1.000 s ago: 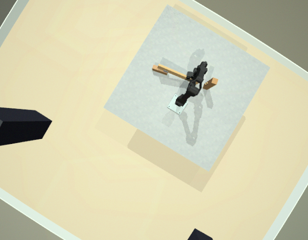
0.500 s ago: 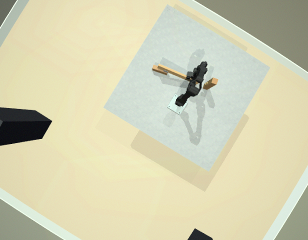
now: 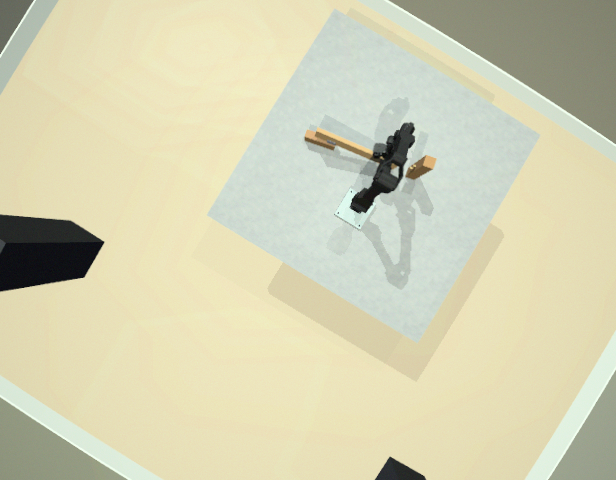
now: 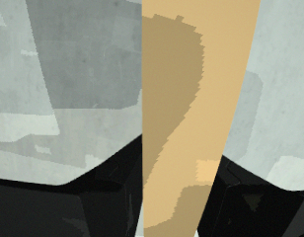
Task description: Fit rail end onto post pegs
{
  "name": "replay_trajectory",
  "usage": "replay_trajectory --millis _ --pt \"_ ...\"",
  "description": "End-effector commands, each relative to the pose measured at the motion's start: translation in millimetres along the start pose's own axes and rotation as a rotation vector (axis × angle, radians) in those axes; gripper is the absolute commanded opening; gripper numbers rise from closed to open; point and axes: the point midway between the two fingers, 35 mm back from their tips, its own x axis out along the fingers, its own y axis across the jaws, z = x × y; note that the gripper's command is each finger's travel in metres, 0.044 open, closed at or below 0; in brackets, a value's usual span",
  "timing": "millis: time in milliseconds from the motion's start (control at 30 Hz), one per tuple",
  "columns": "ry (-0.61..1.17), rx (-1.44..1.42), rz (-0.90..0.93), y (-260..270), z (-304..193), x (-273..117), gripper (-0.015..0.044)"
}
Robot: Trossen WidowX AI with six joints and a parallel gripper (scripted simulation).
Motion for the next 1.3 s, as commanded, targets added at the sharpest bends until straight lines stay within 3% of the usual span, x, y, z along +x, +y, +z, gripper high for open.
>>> replay_trajectory --millis 0,1267 --pt "-0.002 -0.003 -0.007 -2.4 0.2 -5.0 0.0000" --pt "-0.001 -0.003 -0.008 -6.1 0.2 -24.1 0.0000"
